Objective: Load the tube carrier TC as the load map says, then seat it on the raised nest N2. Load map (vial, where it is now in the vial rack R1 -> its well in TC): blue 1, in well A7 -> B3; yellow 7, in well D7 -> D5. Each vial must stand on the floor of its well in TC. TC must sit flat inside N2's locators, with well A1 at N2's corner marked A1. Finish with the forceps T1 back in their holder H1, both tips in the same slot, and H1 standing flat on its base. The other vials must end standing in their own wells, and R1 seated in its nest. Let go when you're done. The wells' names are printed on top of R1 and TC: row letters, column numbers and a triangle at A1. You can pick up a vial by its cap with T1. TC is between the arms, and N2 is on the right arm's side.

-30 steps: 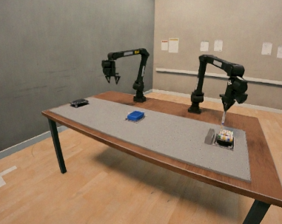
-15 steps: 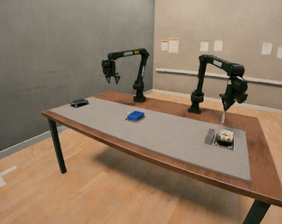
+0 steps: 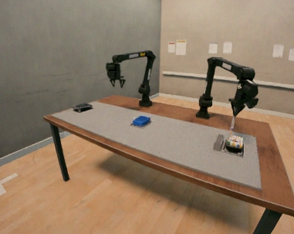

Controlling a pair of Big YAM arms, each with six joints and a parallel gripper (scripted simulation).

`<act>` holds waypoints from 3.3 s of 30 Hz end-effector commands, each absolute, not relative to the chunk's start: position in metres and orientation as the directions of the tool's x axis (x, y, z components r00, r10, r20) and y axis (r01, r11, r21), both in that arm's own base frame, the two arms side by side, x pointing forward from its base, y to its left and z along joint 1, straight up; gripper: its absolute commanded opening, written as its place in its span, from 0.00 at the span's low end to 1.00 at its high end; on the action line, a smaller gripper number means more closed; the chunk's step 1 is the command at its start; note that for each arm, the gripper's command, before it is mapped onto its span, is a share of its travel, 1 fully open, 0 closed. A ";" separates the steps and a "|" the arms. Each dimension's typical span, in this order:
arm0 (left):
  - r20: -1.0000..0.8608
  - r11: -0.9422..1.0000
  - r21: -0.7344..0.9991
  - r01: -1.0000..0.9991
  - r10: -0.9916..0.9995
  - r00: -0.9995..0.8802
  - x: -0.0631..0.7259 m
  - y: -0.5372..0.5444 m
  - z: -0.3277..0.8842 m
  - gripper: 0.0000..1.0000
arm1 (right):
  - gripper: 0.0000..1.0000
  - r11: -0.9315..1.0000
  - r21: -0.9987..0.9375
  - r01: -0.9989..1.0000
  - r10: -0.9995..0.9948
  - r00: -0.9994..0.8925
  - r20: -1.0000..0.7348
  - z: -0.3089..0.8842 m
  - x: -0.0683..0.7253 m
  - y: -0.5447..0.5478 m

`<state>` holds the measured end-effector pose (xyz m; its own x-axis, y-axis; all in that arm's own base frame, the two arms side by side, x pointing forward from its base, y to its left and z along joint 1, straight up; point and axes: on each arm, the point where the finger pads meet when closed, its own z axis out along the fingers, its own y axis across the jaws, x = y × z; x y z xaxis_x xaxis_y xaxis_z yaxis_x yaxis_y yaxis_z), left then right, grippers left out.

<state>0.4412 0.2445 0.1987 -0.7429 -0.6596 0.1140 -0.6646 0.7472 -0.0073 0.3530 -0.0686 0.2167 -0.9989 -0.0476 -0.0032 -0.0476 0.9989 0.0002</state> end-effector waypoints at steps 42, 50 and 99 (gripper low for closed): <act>0.091 0.715 -0.003 -0.699 -0.696 -0.713 0.441 0.177 0.200 0.09 | 1.00 0.999 -0.008 -0.034 -0.035 -0.999 -0.035 0.229 0.361 -0.070; 0.073 0.715 -0.011 -0.699 -0.696 -0.714 0.439 0.163 0.209 0.09 | 1.00 0.999 -0.008 -0.034 -0.035 -0.999 -0.035 0.229 0.361 -0.070; 0.078 0.715 -0.014 -0.699 -0.696 -0.714 0.436 0.092 0.207 0.09 | 1.00 0.999 -0.008 -0.034 -0.035 -0.999 -0.035 0.229 0.361 -0.070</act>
<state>0.4346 0.1037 0.2014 -0.7111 -0.6959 0.1005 -0.6994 0.7147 0.0000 0.3530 -0.0686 0.2167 -0.9989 -0.0476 -0.0032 -0.0476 0.9989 0.0002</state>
